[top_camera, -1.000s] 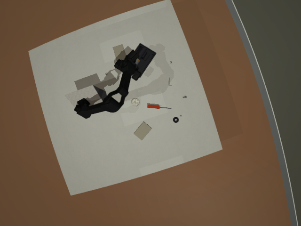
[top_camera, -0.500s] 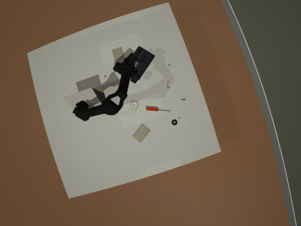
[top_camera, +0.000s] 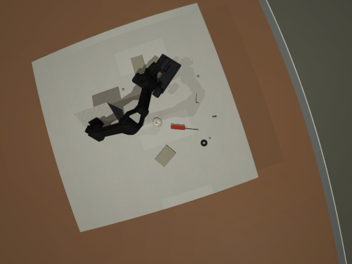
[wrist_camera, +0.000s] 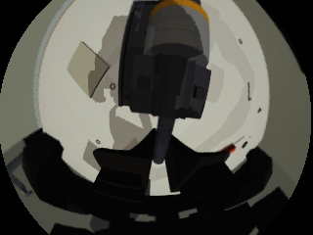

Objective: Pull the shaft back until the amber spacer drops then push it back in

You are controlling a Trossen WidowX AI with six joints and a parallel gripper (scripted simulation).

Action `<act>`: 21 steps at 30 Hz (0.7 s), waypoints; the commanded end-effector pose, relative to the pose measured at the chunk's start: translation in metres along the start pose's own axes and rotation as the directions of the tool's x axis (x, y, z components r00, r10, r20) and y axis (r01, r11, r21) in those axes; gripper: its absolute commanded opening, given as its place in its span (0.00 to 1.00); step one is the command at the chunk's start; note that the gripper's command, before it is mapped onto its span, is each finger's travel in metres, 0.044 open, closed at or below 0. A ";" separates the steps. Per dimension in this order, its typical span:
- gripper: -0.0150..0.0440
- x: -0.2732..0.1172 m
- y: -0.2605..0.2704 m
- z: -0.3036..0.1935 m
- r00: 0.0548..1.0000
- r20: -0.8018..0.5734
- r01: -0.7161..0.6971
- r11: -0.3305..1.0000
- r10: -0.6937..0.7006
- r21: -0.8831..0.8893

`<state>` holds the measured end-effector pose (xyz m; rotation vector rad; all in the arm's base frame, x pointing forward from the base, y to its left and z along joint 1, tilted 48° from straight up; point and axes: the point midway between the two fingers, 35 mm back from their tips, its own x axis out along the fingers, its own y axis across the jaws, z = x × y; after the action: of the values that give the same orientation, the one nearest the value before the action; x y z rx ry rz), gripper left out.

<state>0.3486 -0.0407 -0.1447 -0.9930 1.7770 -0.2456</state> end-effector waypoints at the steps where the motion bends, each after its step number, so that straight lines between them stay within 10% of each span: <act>1: 0.25 0.000 -0.001 -0.001 1.000 -0.002 0.004 1.000 -0.004 -0.004; 21: 0.25 0.000 -0.001 -0.003 1.000 -0.002 0.004 1.000 -0.004 -0.004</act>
<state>0.3468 -0.0412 -0.1438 -0.9929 1.7770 -0.2455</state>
